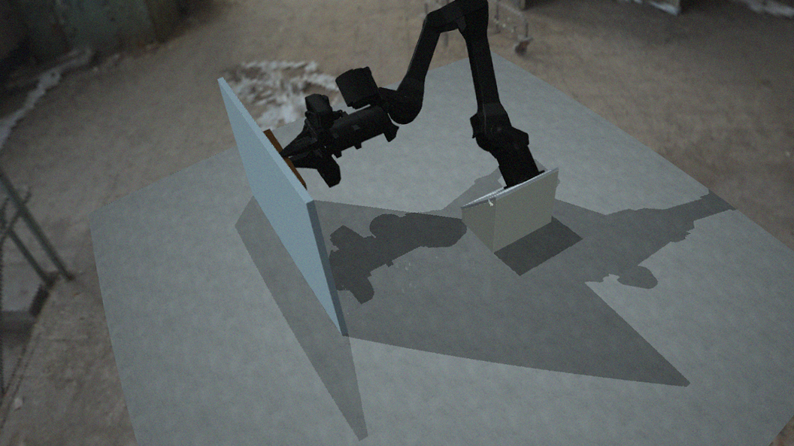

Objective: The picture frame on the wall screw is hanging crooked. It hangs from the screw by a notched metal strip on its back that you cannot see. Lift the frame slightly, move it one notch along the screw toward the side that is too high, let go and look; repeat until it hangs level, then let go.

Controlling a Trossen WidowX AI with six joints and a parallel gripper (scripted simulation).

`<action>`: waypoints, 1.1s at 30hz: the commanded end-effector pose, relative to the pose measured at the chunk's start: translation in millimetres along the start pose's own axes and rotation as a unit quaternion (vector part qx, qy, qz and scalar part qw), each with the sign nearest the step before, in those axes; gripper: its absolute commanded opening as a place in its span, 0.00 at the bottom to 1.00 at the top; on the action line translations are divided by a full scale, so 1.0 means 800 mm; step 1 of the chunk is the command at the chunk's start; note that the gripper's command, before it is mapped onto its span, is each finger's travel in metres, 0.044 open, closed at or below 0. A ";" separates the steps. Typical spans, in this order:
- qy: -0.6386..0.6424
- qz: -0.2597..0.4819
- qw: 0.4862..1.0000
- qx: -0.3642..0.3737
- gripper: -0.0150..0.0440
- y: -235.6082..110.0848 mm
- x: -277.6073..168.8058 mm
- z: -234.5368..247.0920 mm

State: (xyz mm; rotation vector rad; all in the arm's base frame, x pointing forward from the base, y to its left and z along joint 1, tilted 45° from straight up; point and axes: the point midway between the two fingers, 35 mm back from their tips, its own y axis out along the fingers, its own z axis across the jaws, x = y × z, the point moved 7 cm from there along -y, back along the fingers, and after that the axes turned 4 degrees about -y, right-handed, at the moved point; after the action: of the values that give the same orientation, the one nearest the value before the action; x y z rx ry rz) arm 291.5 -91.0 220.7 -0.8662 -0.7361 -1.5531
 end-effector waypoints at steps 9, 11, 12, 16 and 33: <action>0.002 0.000 1.000 0.005 0.25 0.000 0.001 0.002; 0.002 0.000 1.000 0.005 0.25 0.000 0.001 0.002; 0.002 0.000 1.000 0.005 0.25 0.000 0.002 0.001; 0.002 0.000 1.000 0.005 0.25 0.000 0.002 0.002; 0.002 0.000 1.000 0.005 0.25 0.000 0.005 0.003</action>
State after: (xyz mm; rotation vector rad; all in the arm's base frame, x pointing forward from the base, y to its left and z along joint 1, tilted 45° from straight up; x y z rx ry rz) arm 291.1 -92.4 222.4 -0.8689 -0.7330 -1.5562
